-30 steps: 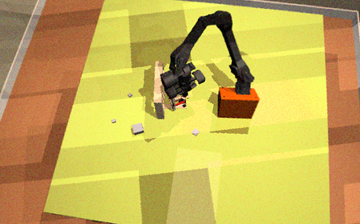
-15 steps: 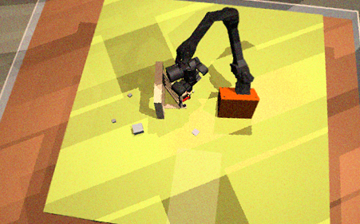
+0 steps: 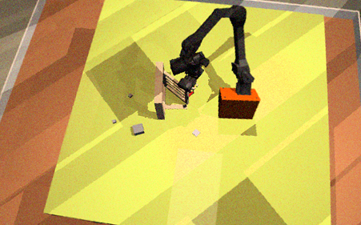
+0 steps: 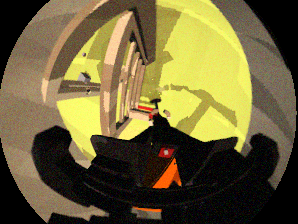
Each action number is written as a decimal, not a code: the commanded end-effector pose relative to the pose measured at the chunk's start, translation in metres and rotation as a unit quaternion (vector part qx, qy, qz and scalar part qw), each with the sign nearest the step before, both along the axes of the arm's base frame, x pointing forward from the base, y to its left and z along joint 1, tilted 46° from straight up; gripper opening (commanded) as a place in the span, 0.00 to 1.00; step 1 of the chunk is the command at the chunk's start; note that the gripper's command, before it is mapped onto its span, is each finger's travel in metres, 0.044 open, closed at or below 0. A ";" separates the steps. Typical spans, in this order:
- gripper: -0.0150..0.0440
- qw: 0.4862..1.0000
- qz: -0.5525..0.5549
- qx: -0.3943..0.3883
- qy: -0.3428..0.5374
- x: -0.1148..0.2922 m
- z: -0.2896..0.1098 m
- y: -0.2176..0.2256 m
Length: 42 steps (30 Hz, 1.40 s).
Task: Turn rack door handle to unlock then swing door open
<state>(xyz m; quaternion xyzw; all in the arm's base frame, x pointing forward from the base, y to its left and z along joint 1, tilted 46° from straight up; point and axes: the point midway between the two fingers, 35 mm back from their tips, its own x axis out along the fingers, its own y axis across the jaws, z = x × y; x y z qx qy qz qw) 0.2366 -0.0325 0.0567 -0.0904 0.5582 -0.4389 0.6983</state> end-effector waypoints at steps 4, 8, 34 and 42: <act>0.28 0.998 0.041 -0.003 0.039 -0.004 0.011 -0.011; 0.28 0.996 0.061 -0.003 0.059 -0.005 0.017 -0.016; 0.28 0.968 0.176 -0.003 0.178 -0.005 0.052 -0.051; 0.28 0.955 0.209 -0.003 0.212 -0.002 0.063 -0.061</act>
